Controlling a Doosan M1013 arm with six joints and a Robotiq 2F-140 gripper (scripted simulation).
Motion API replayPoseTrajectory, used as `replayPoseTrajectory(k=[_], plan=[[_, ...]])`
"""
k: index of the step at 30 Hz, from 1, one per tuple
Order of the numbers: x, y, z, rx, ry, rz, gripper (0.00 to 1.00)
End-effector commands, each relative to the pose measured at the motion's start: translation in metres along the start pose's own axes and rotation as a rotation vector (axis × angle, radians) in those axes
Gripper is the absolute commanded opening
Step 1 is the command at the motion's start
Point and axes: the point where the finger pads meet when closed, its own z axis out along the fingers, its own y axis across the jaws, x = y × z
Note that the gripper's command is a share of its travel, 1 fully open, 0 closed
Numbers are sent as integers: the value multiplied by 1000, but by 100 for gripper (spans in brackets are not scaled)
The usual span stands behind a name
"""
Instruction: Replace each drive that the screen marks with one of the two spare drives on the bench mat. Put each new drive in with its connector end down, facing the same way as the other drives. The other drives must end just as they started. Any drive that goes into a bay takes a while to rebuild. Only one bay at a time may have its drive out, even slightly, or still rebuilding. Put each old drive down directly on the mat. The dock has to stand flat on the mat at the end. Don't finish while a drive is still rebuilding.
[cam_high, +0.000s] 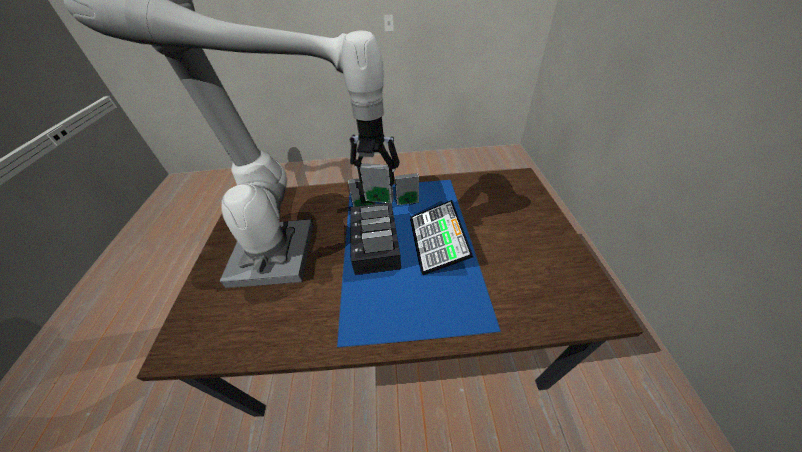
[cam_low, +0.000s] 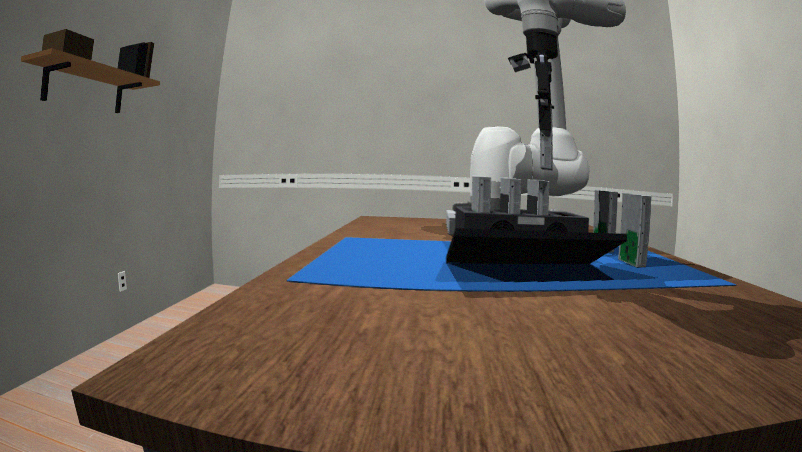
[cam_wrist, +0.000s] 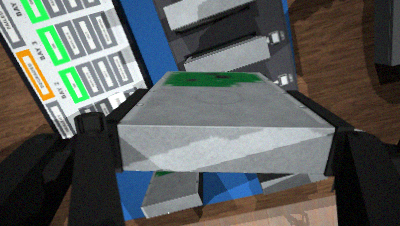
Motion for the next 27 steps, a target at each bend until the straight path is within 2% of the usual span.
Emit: replayPoseTrajectory(k=[1, 14, 27], plan=[[-6, 5, 0, 1, -2, -45, 10], [-31, 28, 0, 1, -2, -241, 10], [-40, 37, 1, 1, -2, -318, 10]])
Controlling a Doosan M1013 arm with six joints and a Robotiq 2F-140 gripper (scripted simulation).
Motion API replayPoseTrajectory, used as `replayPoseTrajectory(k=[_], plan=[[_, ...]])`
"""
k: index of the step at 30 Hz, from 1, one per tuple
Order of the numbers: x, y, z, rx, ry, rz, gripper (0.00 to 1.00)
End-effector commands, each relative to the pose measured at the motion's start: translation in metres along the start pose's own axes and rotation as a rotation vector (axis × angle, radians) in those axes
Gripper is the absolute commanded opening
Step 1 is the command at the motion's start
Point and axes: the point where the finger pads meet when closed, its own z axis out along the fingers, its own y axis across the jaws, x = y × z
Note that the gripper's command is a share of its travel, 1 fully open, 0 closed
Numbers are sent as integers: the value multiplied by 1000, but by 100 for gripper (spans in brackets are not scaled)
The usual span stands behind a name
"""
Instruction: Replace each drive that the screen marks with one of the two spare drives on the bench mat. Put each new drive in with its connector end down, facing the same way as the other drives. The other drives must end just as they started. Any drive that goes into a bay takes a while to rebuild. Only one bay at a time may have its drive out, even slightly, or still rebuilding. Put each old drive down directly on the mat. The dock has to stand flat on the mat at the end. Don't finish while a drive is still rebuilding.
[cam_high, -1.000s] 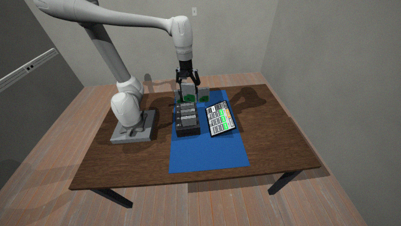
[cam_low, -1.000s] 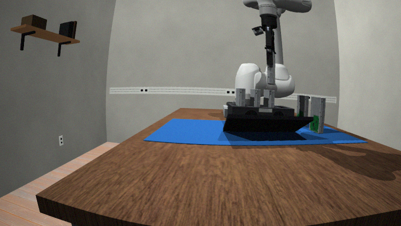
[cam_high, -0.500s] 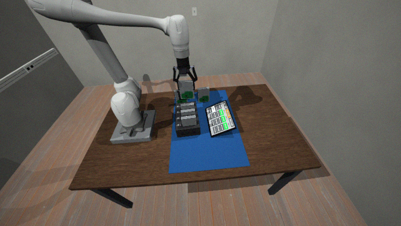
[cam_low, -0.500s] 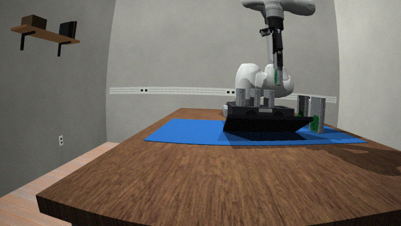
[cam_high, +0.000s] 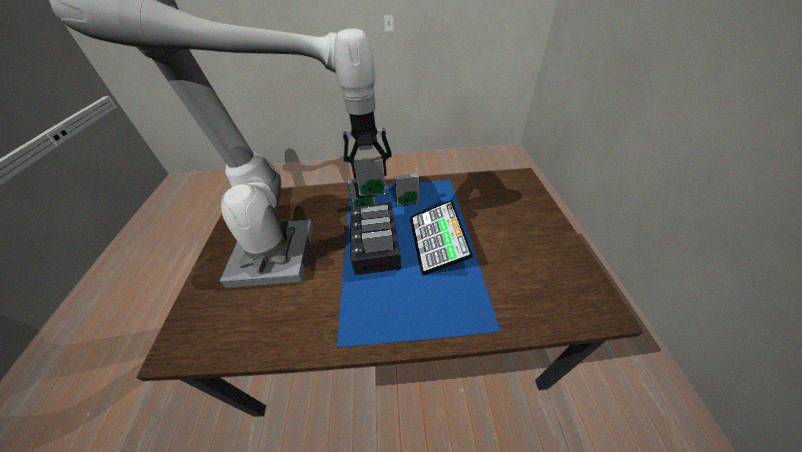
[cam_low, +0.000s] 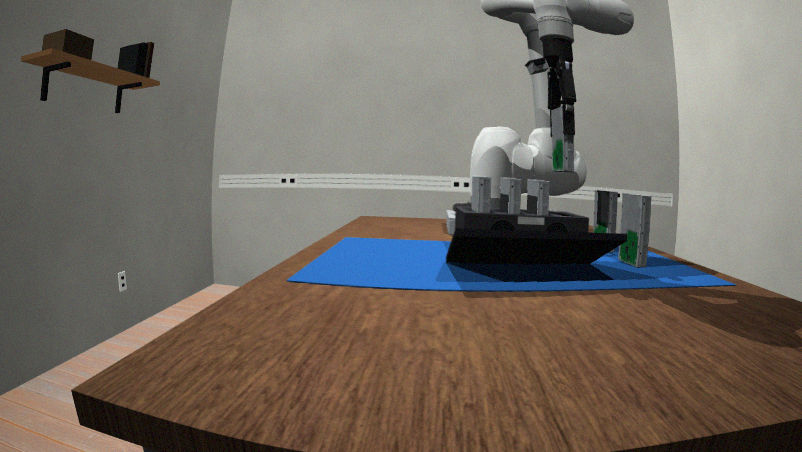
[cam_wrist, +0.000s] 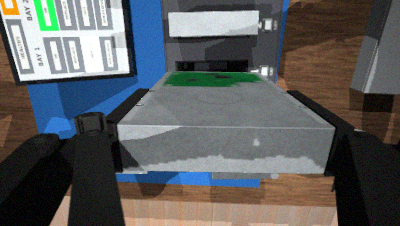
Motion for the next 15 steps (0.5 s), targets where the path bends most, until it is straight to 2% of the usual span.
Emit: replayPoseTrajectory(k=[1, 15], plan=[[-2, 1, 0, 1, -1, -16, 10], [-4, 2, 0, 1, -1, -29, 10]])
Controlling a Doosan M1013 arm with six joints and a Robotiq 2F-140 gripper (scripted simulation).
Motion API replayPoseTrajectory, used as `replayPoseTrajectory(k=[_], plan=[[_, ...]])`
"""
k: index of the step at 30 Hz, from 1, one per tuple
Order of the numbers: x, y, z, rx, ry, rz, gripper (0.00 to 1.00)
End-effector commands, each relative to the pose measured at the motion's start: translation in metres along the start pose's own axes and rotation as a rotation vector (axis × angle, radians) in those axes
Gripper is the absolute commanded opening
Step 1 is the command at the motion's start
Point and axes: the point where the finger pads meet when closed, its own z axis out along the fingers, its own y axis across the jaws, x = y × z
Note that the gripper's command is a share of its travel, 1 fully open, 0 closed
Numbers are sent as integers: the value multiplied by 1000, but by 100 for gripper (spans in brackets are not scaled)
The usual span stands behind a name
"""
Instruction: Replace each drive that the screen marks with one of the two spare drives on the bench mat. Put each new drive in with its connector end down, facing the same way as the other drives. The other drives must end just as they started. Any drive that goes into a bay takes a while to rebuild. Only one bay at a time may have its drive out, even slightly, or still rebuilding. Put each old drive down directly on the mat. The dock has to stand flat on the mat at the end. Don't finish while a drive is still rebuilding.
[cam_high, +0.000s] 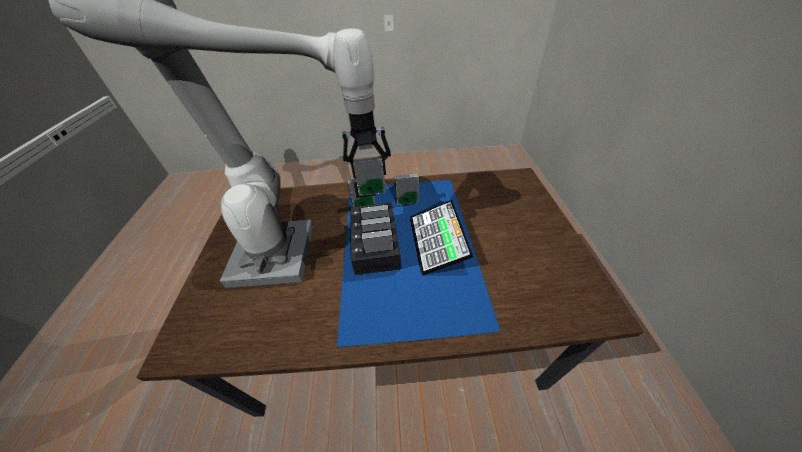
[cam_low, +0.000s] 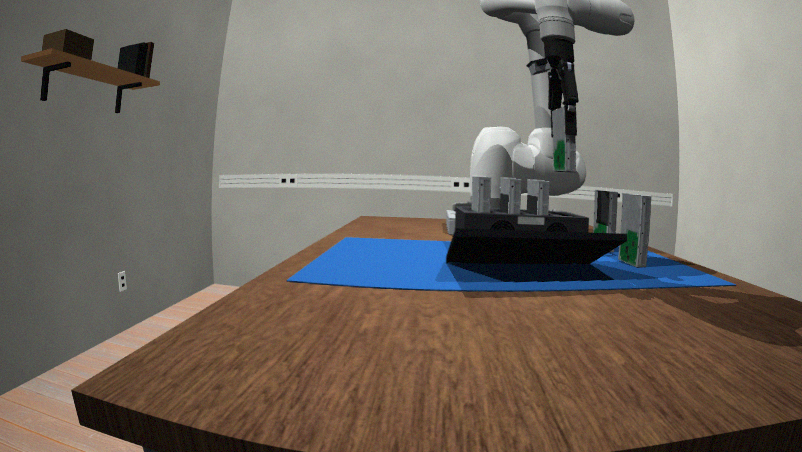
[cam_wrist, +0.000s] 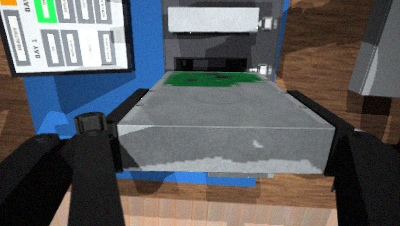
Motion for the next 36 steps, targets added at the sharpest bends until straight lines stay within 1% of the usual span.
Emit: replayPoseTrajectory(k=[1, 13, 26, 36], plan=[[0, 0, -1, 1, -1, 0, 10], [0, 0, 1, 1, -1, 0, 10], [0, 0, 9, 1, -1, 0, 10], [0, 0, 22, 1, -1, 0, 10]])
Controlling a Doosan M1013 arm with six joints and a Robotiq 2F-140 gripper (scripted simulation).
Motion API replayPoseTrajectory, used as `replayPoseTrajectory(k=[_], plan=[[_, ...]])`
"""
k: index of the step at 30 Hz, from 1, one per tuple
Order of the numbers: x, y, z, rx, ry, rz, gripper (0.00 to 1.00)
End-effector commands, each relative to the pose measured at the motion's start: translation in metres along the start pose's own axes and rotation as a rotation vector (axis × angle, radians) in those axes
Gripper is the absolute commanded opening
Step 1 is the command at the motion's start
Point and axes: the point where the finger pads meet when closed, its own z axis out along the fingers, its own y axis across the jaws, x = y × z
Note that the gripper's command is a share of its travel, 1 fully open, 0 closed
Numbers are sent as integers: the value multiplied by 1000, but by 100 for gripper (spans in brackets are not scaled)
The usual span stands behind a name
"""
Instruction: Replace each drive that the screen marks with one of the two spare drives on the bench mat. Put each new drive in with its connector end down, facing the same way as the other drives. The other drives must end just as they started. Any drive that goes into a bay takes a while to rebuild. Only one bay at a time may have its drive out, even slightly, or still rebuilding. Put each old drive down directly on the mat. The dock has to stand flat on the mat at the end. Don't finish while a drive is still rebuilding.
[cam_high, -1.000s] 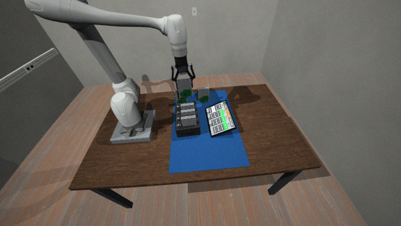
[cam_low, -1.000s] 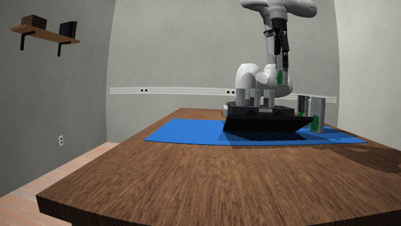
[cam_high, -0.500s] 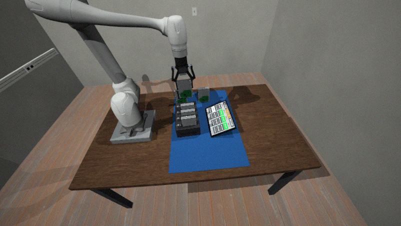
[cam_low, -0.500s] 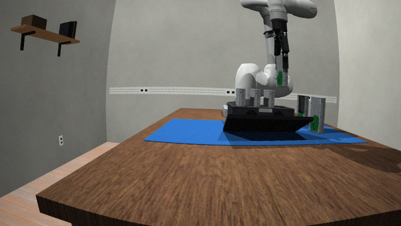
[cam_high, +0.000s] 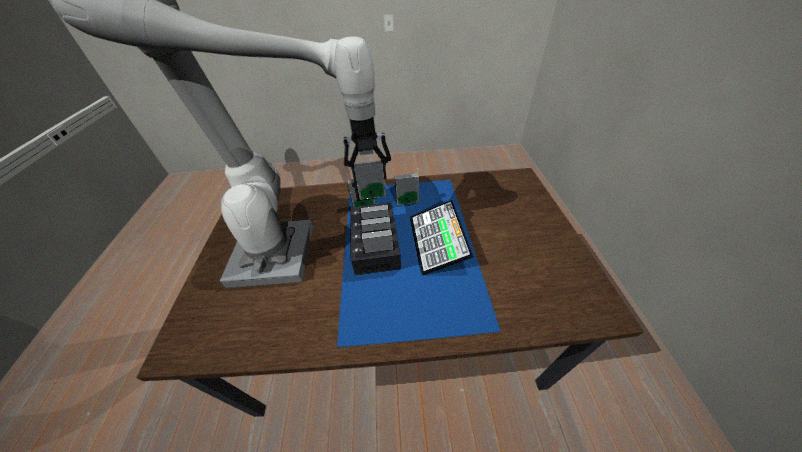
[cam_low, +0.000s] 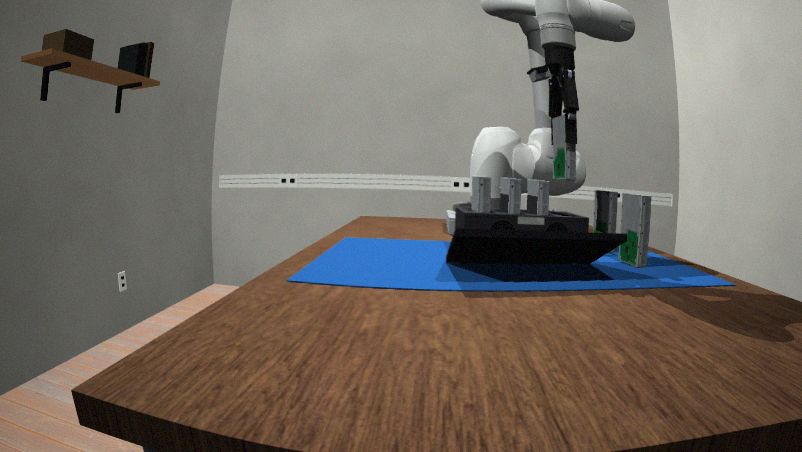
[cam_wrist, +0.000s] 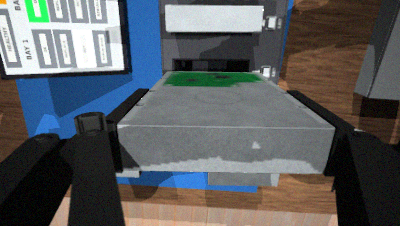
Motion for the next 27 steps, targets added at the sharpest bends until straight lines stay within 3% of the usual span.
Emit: replayPoseTrajectory(k=[1, 27], plan=[[0, 0, 5, 1, -1, 0, 10], [0, -1, 45, 1, -1, 0, 10]])
